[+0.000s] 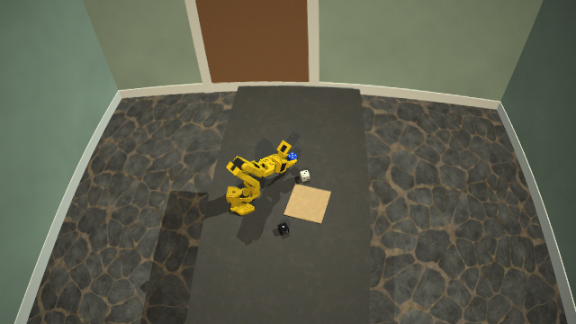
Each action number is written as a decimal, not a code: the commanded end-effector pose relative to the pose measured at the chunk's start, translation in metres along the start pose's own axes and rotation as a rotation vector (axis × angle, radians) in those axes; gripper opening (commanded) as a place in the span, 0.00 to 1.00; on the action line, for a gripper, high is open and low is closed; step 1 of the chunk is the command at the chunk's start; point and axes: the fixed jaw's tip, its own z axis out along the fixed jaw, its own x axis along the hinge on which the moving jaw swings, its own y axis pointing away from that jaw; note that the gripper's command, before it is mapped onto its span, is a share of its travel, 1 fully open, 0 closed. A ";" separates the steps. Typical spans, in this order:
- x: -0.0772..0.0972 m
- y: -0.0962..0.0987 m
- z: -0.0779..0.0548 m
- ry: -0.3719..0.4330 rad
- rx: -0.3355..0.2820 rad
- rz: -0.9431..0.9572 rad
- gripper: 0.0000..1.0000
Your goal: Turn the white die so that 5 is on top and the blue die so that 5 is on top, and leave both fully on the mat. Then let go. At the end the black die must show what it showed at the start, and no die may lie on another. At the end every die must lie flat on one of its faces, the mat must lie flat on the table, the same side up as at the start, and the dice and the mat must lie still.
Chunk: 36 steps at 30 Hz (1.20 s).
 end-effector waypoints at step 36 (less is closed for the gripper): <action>0.002 -0.002 0.003 -0.032 0.009 -0.003 0.00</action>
